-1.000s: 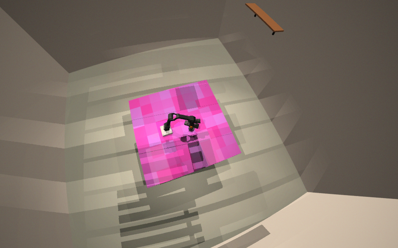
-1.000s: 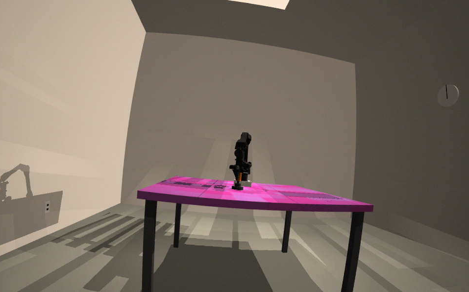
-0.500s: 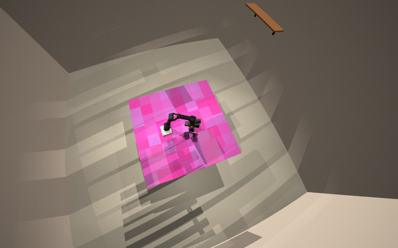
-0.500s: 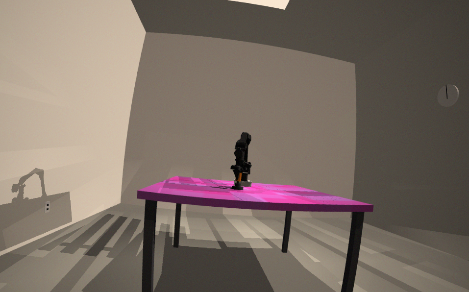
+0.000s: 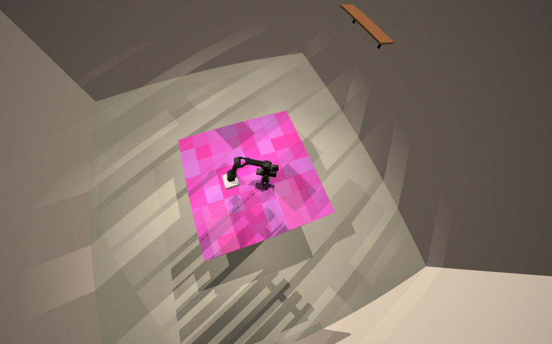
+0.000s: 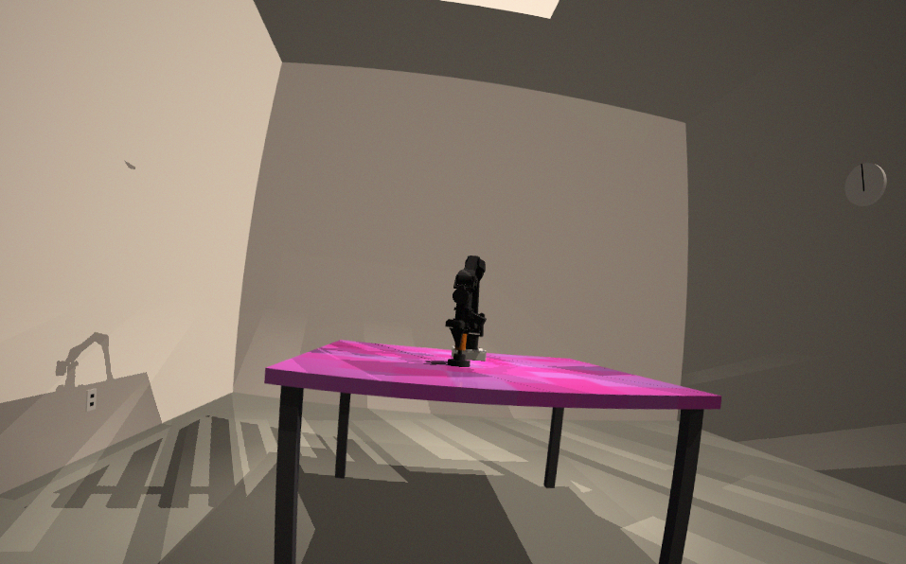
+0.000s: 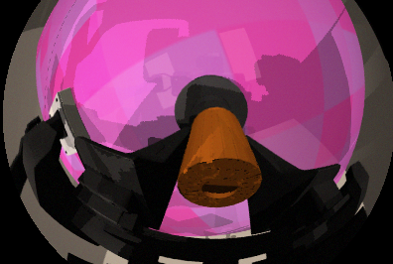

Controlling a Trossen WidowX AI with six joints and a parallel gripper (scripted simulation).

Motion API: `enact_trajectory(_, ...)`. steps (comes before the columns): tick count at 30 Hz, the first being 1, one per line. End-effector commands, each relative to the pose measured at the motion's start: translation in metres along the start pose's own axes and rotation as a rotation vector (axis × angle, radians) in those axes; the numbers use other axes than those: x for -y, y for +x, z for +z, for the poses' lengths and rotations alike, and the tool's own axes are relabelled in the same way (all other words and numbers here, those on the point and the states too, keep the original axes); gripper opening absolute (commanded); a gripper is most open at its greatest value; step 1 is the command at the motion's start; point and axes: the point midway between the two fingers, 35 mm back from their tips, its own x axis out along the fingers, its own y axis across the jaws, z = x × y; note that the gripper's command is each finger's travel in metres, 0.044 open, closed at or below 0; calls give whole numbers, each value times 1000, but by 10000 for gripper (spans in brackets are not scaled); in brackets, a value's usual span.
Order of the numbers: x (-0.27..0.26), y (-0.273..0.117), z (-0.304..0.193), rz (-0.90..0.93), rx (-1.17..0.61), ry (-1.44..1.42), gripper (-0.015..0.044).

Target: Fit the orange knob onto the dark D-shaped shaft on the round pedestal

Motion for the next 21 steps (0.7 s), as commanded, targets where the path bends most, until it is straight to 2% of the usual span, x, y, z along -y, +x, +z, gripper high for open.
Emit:
enact_trajectory(1, -2, -4, 0, -3, 2, -6, 0)
enact_trajectory(8, -4, -5, -1, -3, 1, -205, 0)
enact_trajectory(21, 0, -2, 0, -3, 1, -216, 0)
